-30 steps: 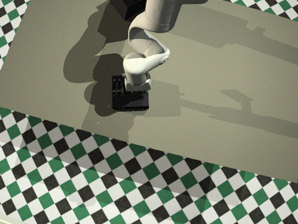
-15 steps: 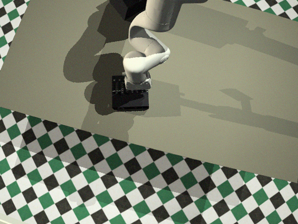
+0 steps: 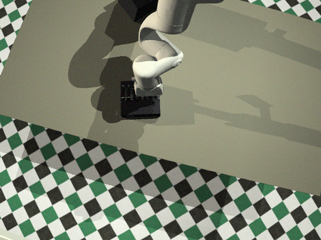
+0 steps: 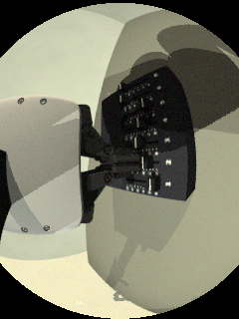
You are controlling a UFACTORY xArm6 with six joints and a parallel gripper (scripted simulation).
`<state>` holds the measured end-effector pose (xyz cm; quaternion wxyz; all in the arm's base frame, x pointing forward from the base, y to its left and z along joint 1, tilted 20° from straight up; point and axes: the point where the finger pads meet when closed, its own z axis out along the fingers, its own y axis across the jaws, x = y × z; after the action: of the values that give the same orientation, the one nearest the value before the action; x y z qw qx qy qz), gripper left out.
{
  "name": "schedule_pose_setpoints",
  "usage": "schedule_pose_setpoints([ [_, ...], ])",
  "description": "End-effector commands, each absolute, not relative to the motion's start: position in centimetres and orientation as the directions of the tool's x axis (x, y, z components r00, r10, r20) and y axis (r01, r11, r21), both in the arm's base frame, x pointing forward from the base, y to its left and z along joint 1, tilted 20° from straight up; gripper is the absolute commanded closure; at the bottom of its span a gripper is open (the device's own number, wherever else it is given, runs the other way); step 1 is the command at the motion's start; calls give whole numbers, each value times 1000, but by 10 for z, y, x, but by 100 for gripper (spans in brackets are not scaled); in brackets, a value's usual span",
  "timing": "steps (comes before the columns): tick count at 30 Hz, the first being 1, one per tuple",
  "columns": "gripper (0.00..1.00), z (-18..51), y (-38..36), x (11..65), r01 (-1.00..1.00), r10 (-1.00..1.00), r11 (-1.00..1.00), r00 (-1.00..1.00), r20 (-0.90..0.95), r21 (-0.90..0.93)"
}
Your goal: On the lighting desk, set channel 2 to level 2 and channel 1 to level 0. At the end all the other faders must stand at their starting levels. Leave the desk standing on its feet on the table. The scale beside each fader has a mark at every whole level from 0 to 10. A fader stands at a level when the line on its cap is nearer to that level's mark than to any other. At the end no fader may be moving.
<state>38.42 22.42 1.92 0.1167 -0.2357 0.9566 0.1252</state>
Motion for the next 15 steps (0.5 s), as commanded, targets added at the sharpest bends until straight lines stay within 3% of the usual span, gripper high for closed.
schedule_pose_setpoints([
  [1,100,20,225,385,-480,-421,858,-861,-285,184],
  [15,100,21,226,387,-480,-421,858,-861,-285,184],
])
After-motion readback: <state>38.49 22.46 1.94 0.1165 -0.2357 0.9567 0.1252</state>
